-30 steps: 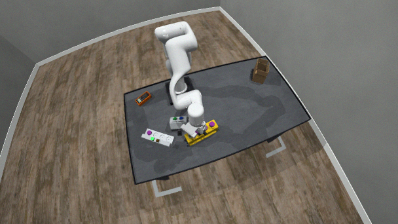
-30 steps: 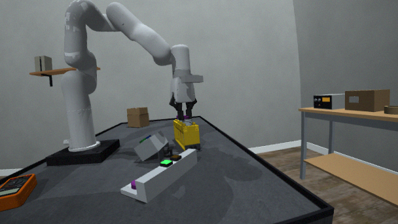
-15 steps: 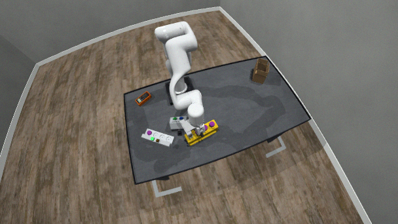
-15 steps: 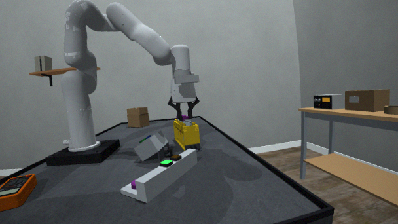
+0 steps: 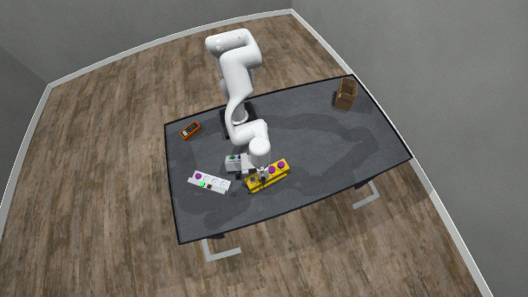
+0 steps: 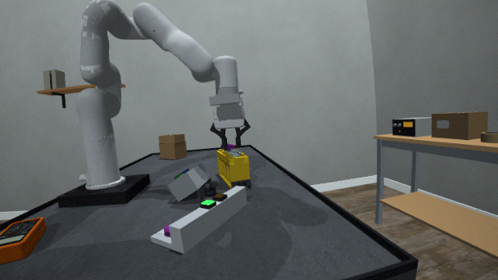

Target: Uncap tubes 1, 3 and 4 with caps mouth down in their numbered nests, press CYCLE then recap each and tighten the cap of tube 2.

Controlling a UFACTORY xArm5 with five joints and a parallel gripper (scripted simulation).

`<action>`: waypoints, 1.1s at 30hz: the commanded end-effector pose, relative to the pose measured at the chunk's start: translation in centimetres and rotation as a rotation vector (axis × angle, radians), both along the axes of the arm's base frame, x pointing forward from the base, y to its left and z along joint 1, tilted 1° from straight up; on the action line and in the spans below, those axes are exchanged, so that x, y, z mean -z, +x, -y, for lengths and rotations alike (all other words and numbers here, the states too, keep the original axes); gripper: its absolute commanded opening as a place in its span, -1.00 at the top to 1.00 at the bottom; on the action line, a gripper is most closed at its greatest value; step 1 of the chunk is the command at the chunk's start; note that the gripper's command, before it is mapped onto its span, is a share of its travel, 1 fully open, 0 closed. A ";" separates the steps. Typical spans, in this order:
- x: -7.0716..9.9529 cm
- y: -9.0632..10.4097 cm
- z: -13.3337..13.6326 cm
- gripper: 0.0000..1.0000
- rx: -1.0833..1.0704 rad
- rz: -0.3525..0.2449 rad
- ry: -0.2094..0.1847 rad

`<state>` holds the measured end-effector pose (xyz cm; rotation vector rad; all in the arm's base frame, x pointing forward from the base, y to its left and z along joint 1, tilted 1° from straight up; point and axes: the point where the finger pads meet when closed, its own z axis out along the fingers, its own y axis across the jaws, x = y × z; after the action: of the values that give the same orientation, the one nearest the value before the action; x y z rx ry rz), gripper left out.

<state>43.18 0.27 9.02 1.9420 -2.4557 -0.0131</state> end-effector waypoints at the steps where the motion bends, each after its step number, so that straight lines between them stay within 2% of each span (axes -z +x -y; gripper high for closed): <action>1: 0.0 0.1 0.0 1.00 0.017 0.002 0.005; 2: 0.0 0.1 0.0 1.00 0.017 0.002 0.005; 3: 0.0 0.1 0.0 0.08 0.017 0.002 0.005; 13: 0.0 0.1 0.0 0.08 0.017 0.002 0.005; 17: -0.1 0.1 0.0 0.08 -0.063 0.002 0.006; 33: -0.1 0.1 0.0 0.08 -0.663 0.004 0.013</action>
<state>43.13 0.28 9.02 2.5214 -1.8594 -0.0182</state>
